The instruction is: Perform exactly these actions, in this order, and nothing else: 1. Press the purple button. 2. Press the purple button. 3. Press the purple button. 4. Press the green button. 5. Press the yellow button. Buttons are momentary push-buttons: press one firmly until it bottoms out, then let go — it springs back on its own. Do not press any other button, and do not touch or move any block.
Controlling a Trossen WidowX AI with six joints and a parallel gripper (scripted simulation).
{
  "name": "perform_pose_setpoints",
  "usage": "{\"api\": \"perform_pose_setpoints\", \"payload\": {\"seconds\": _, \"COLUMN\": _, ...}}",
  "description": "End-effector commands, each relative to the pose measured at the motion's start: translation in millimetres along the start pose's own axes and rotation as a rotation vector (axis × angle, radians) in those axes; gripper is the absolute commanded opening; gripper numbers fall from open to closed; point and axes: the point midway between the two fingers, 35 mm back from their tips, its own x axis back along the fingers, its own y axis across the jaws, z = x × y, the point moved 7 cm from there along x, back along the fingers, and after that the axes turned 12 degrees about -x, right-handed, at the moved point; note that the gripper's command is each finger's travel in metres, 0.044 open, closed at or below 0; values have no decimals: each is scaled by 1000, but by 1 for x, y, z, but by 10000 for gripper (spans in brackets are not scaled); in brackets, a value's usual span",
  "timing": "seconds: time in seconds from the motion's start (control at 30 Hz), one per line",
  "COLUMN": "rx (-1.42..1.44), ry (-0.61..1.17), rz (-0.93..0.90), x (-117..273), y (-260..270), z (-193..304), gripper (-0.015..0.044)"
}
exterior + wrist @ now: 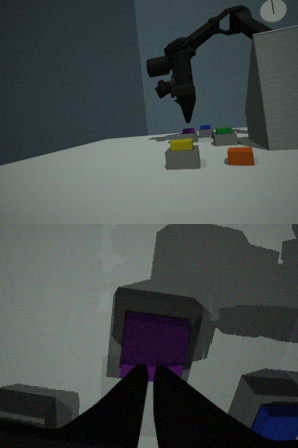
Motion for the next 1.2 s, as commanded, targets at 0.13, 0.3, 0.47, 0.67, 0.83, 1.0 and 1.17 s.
{"api": "perform_pose_setpoints", "payload": {"seconds": 0.13, "rx": -11, "ry": -4, "rz": 4, "x": 6, "y": -2, "z": -2, "gripper": 20}}
{"api": "perform_pose_setpoints", "payload": {"seconds": 0.3, "rx": -11, "ry": -4, "rz": 3, "x": -2, "y": -2, "z": -2, "gripper": 20}}
{"api": "perform_pose_setpoints", "payload": {"seconds": 0.47, "rx": -11, "ry": -4, "rz": 4, "x": -10, "y": -2, "z": -2, "gripper": 20}}
{"api": "perform_pose_setpoints", "payload": {"seconds": 0.67, "rx": -11, "ry": -4, "rz": 4, "x": -20, "y": -2, "z": -2, "gripper": 20}}
{"api": "perform_pose_setpoints", "payload": {"seconds": 0.83, "rx": -11, "ry": -4, "rz": 5, "x": -26, "y": -2, "z": -2, "gripper": 20}}
{"api": "perform_pose_setpoints", "payload": {"seconds": 1.0, "rx": -11, "ry": -4, "rz": 5, "x": -26, "y": -2, "z": -2, "gripper": 20}}
{"api": "perform_pose_setpoints", "payload": {"seconds": 1.17, "rx": -11, "ry": -4, "rz": 5, "x": -26, "y": -2, "z": -2, "gripper": 20}}
